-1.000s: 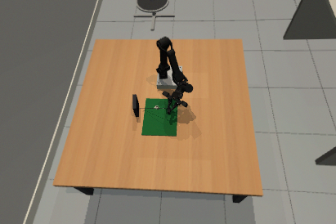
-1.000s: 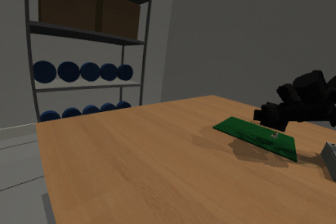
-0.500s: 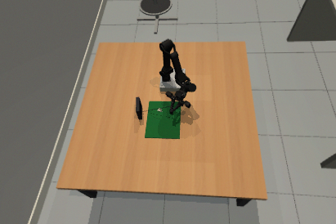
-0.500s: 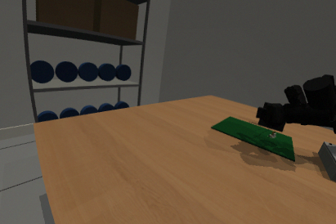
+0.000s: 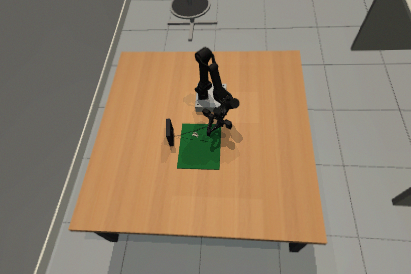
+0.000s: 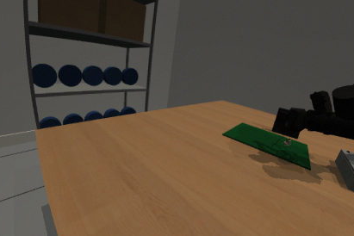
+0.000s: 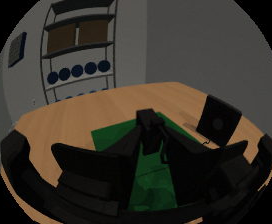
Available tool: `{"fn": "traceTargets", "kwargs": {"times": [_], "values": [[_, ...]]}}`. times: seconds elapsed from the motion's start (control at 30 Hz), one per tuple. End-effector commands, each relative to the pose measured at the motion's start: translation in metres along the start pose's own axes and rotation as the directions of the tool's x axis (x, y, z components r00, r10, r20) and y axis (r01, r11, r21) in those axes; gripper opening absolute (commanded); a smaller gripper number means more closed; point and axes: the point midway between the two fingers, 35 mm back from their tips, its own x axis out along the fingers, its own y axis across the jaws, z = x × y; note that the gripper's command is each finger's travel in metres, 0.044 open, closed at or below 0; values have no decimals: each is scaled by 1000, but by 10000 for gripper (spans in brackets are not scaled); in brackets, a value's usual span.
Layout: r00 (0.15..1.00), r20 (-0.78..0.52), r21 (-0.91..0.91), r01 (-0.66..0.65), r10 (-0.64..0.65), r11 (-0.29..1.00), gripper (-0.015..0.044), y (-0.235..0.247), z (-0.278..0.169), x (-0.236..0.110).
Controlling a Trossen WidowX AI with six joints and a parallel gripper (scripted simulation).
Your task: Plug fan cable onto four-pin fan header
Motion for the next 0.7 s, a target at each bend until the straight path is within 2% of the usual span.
{"fn": "traceTargets", "kwargs": {"times": [0.0,0.67], "values": [[1000,11,0,2,-2,1000,0,-3,0,-2],[1000,0,-7,3,-3,1000,0,-2,8,-2]]}}
